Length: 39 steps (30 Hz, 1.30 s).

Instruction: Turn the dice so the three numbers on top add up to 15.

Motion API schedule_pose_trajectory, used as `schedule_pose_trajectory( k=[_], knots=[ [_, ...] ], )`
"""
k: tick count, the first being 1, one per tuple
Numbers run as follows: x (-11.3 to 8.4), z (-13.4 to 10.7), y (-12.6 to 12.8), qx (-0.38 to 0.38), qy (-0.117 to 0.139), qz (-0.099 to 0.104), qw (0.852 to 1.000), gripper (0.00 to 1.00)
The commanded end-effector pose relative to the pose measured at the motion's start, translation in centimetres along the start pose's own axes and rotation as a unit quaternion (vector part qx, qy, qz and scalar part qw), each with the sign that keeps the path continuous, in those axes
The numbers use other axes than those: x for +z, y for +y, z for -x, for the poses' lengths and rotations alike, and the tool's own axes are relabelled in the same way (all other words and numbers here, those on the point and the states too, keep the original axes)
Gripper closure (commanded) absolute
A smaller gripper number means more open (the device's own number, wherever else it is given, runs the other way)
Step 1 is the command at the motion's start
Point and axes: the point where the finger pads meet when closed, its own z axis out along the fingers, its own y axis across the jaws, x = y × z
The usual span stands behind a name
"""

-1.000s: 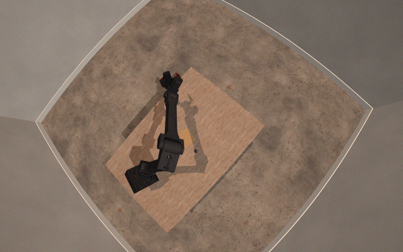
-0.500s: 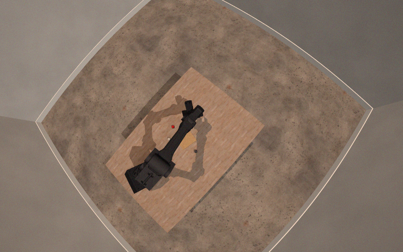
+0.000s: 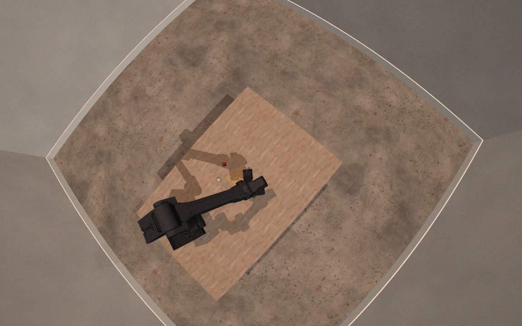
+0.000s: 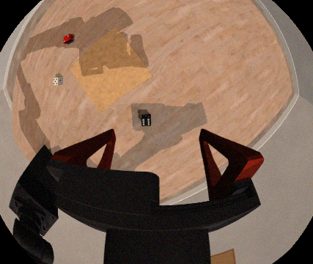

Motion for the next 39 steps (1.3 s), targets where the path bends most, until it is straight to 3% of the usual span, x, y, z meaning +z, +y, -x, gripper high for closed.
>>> schedule_pose_trajectory(
  k=[1, 4, 7, 19, 28, 31, 34, 39],
  knots=[
    [-1.2, -3.2, 1.2, -0.010, 0.031, 0.003, 0.999, 0.00],
    [-1.4, -4.3, 1.6, -0.007, 0.041, 0.006, 0.999, 0.00],
    [-1.3, -3.1, 0.8, -0.015, 0.031, 0.003, 0.999, 0.00],
    [-1.3, -3.7, 0.5, -0.007, 0.036, -0.001, 0.999, 0.00],
    [-0.3, -3.8, 0.8, 0.075, 0.037, 0.000, 0.996, 0.00],
    [0.6, -3.8, 1.2, 0.160, 0.037, 0.001, 0.986, 0.00],
    [0.9, -3.9, 1.4, 0.198, 0.038, 0.001, 0.979, 0.00],
    [1.8, -4.2, 1.8, 0.295, 0.040, 0.000, 0.955, 0.00]
  ],
)
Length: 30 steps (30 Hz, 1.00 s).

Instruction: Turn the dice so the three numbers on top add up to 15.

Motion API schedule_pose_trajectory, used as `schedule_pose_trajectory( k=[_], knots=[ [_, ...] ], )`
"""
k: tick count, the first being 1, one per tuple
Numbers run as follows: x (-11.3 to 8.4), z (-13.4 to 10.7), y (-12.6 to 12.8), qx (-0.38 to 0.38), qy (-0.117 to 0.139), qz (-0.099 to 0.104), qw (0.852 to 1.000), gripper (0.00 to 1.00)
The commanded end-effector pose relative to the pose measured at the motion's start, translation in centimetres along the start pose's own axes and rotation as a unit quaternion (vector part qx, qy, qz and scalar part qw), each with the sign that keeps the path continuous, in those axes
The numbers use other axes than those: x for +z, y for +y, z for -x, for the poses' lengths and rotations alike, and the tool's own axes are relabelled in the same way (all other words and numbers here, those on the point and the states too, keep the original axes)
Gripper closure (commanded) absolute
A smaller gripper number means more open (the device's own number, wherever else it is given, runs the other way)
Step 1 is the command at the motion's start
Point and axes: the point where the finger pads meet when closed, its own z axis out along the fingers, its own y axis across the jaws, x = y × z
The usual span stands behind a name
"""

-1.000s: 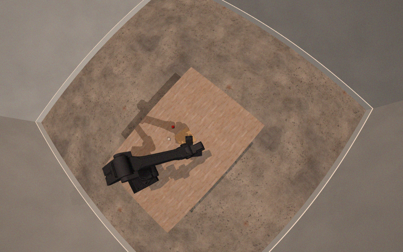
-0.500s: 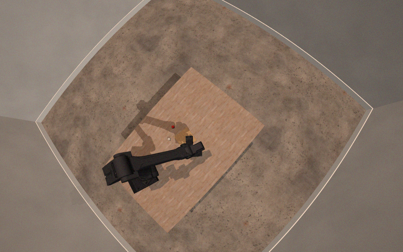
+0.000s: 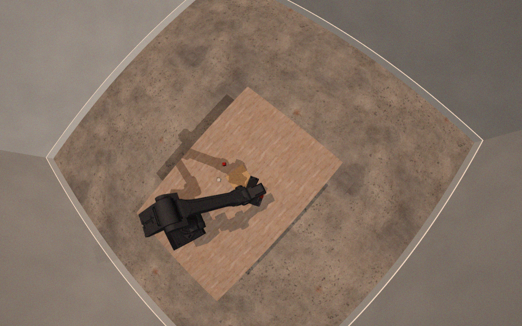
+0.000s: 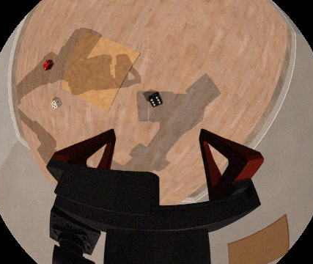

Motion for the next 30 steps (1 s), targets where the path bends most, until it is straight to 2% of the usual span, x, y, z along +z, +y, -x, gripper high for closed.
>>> schedule_pose_trajectory(
  k=[1, 4, 6, 7, 10, 15, 21, 23, 27, 30],
  knots=[
    [0.8, 0.1, 0.2, 0.095, -0.001, 0.001, 0.995, 0.00],
    [1.2, 0.1, 0.2, 0.146, -0.001, 0.002, 0.989, 0.00],
    [1.2, 0.1, 0.2, 0.146, -0.001, 0.002, 0.989, 0.00],
    [1.6, 0.1, 0.2, 0.190, -0.001, 0.002, 0.982, 0.00],
    [1.9, 0.1, 0.2, 0.233, -0.001, 0.002, 0.972, 0.00],
    [2.6, 0.0, 0.2, 0.316, 0.000, 0.001, 0.949, 0.00],
    [3.5, -0.1, 0.2, 0.418, 0.000, 0.000, 0.908, 0.00],
    [3.5, -0.1, 0.2, 0.418, 0.000, 0.000, 0.908, 0.00],
    [4.2, -0.1, 0.4, 0.502, 0.000, 0.002, 0.865, 0.00],
    [4.5, -0.3, 0.3, 0.529, 0.001, 0.000, 0.848, 0.00]
  ],
)
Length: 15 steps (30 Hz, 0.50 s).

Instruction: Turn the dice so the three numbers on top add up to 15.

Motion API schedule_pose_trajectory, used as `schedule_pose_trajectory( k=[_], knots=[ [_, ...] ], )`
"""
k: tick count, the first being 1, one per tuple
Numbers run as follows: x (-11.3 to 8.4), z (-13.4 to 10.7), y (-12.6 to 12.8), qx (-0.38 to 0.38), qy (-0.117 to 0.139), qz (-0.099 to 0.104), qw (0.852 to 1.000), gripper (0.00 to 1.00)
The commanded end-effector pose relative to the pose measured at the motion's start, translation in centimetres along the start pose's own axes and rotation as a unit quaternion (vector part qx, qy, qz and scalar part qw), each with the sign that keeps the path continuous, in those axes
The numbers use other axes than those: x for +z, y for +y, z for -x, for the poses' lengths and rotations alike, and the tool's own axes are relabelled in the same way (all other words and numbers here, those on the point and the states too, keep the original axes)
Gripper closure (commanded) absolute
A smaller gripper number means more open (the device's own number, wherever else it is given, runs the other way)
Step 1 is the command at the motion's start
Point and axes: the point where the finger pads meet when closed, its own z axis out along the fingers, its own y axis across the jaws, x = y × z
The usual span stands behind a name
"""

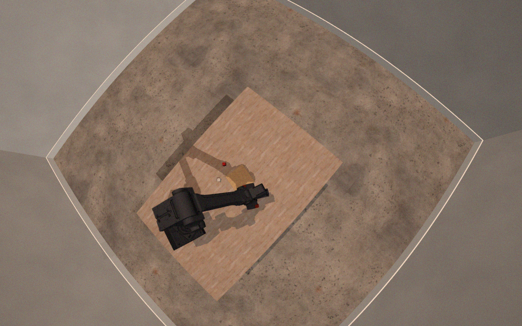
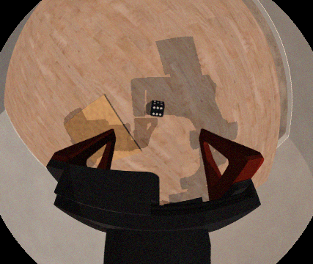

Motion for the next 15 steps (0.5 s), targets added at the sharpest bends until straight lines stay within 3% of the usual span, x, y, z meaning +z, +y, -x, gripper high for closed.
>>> schedule_pose_trajectory(
  k=[1, 3, 4, 15],
  knots=[
    [0.63, -0.37, 0.05, 0.064, 0.002, 0.000, 0.998, 0.00],
    [0.64, -0.38, 0.05, 0.065, 0.002, 0.000, 0.998, 0.00],
    [0.64, -0.38, 0.05, 0.065, 0.002, 0.000, 0.998, 0.66],
    [0.62, -0.35, 0.06, 0.065, 0.003, 0.000, 0.998, 0.66]
  ],
)
